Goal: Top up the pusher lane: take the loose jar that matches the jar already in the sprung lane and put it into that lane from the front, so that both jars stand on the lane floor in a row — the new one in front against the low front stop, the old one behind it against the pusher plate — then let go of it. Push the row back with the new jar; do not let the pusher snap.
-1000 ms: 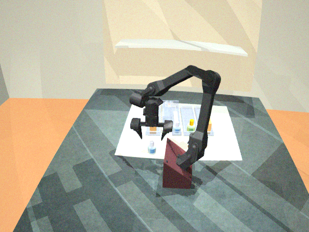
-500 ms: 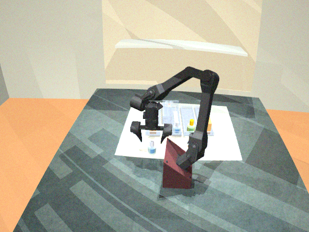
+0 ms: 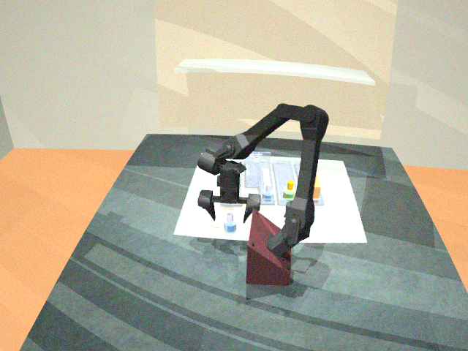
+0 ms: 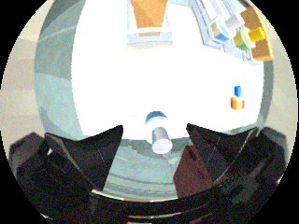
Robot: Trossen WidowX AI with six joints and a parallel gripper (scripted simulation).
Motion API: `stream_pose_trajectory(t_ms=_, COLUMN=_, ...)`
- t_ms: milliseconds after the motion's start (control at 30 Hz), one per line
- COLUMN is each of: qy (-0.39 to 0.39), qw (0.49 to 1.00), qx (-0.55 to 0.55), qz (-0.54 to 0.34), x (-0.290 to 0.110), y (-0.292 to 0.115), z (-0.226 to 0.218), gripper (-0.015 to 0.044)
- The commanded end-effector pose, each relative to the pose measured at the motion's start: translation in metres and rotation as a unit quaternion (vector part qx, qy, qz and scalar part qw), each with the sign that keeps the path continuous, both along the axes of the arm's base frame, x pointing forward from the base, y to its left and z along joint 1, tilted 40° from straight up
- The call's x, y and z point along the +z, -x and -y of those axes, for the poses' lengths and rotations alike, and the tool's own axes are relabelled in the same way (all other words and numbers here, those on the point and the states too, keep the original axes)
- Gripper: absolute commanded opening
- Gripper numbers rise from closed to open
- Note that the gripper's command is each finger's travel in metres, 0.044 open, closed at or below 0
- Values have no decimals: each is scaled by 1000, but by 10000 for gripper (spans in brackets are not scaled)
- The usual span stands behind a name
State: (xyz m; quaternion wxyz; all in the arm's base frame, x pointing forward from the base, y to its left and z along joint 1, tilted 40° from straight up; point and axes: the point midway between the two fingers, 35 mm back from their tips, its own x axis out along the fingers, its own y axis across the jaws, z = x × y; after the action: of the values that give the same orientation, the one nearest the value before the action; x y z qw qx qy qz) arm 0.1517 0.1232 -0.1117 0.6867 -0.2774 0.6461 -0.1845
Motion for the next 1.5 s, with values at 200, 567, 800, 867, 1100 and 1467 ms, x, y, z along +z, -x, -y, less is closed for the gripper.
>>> stream_pose_trajectory(t_ms=200, qy=9, qw=1000, qx=2, qz=-5, x=-5, y=2, z=8, gripper=309)
stream_pose_trajectory(t_ms=567, qy=9, qw=1000, qx=2, qz=-5, x=-5, y=2, z=8, gripper=138)
stream_pose_trajectory(t_ms=800, qy=8, qw=1000, qx=3, qz=-6, x=14, y=3, z=-9, gripper=0)
stream_pose_trajectory(t_ms=867, qy=8, qw=1000, qx=3, qz=-6, x=26, y=4, z=-18, gripper=0)
stream_pose_trajectory(t_ms=1100, qy=8, qw=1000, qx=3, qz=-7, x=73, y=13, z=-46, gripper=0)
stream_pose_trajectory(t_ms=1467, qy=6, qw=1000, qx=5, qz=-10, x=84, y=11, z=-49, gripper=0)
